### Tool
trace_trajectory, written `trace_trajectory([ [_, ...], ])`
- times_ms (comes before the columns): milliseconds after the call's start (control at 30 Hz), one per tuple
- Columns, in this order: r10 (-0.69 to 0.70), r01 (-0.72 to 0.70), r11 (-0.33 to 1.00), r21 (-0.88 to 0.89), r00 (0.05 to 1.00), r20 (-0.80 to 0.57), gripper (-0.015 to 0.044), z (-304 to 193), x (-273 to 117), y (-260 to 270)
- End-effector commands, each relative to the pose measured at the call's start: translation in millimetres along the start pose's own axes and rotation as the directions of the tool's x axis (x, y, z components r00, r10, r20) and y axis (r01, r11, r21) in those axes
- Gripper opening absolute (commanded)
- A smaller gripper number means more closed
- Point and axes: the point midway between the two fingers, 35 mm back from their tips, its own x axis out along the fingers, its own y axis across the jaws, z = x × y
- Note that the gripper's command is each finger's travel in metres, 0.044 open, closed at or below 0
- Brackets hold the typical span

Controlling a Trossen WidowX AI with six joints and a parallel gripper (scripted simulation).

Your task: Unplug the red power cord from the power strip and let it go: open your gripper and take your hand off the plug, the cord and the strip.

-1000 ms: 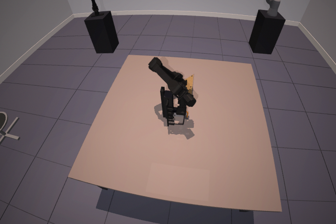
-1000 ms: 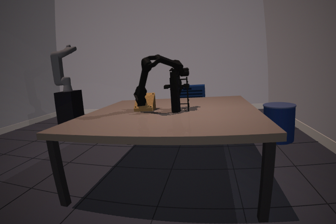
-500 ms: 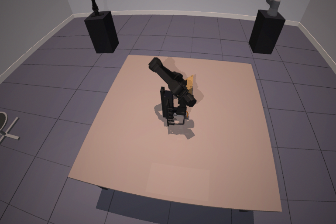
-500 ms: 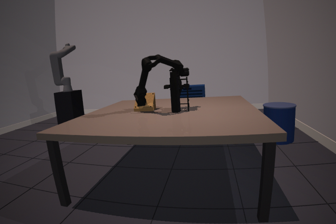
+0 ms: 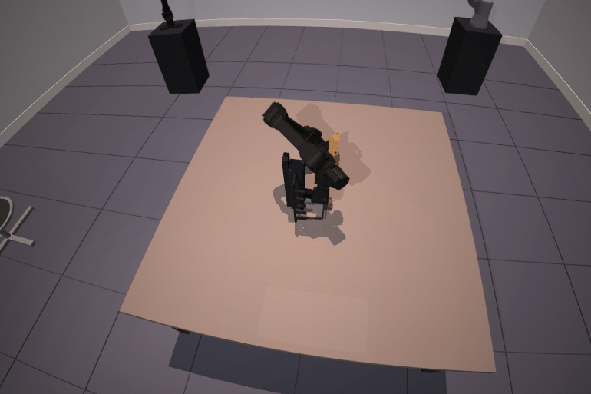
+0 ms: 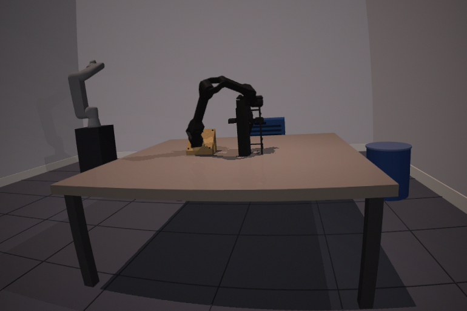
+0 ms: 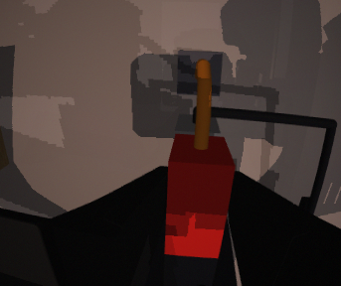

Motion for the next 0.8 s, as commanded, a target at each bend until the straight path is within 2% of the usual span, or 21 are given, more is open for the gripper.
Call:
trace_trajectory([
  [0, -0.014, 0.014, 1.0, -0.004, 0.998, 0.062, 0.0, 31, -9, -1],
  [400, -0.014, 0.014, 1.0, -0.006, 0.998, 0.062, 0.0, 51, -14, 0],
  [767, -0.013, 0.014, 1.0, -0.007, 0.998, 0.057, 0.0289, 39, -9, 0],
])
